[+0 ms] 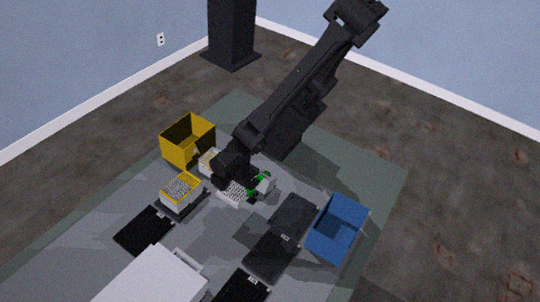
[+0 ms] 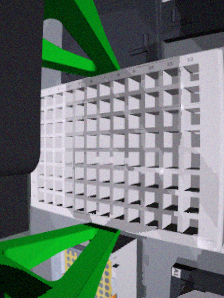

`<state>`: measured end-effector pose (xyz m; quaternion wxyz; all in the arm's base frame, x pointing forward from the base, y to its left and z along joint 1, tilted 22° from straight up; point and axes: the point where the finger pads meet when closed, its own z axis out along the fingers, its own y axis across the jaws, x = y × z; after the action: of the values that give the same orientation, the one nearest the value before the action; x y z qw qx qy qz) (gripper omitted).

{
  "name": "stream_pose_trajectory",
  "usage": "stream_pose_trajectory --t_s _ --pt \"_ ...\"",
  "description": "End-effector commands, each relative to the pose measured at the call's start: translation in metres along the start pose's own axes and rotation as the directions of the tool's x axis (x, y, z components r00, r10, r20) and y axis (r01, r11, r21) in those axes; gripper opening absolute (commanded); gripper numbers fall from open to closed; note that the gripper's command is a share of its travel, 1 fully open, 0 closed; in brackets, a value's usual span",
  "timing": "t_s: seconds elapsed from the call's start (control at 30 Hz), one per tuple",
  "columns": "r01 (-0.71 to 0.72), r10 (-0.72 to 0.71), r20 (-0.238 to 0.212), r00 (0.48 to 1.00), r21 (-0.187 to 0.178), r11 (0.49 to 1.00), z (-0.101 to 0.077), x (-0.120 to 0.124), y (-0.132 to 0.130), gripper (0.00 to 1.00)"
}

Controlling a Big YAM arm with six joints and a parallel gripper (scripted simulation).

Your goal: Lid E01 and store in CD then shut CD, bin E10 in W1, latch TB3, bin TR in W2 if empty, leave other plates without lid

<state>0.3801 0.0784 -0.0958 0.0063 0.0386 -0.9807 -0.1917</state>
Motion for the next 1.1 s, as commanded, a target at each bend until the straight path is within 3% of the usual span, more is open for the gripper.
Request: stream_pose_trajectory --t_s 0.0,0.4,0.53,0.7,1.07 --pt "0.001 -0.001 0.005 1.0 -0.003 1.0 0.0 0.003 -0.016 0.0" --pt "0.011 -0.011 0.028 1.0 0.003 1.0 -0.006 0.001 -0.041 0.0" --pt "0.001 -0.001 0.003 1.0 0.001 1.0 0.0 0.016 -0.051 0.0" --pt "0.008 -0.008 0.021 1.0 0.005 1.0 -0.003 0.013 -0.064 0.0" --pt "0.005 -0.005 0.013 1.0 0.004 1.0 -0.002 0.022 -0.087 0.0"
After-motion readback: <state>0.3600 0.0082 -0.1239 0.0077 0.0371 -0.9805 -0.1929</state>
